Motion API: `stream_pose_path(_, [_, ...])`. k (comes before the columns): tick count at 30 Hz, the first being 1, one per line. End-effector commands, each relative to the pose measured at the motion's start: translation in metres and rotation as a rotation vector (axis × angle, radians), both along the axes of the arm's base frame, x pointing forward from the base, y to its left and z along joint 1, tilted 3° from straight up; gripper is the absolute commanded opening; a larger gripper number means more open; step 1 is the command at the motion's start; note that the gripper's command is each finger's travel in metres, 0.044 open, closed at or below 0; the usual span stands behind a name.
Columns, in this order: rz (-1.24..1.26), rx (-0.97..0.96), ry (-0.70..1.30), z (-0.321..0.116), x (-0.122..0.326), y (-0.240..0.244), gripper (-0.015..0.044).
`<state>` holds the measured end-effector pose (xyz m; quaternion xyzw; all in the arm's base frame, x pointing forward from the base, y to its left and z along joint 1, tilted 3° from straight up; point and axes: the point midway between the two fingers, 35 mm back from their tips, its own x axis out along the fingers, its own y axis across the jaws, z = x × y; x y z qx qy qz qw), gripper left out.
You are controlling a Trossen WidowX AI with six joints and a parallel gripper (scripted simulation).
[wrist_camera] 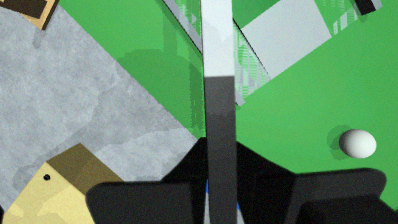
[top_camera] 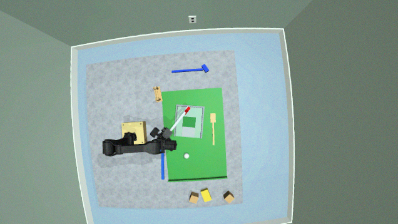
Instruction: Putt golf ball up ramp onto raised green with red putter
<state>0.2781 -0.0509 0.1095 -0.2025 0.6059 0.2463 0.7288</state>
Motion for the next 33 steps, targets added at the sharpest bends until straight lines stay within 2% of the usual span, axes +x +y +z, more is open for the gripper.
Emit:
stream_pose_path(1, [-0.101,-0.001,0.011,0.001,-0.005,-0.02,0.0])
stream_pose_path(33, [-0.805,-0.03,0.093,0.009,-0.093,-0.154,0.0])
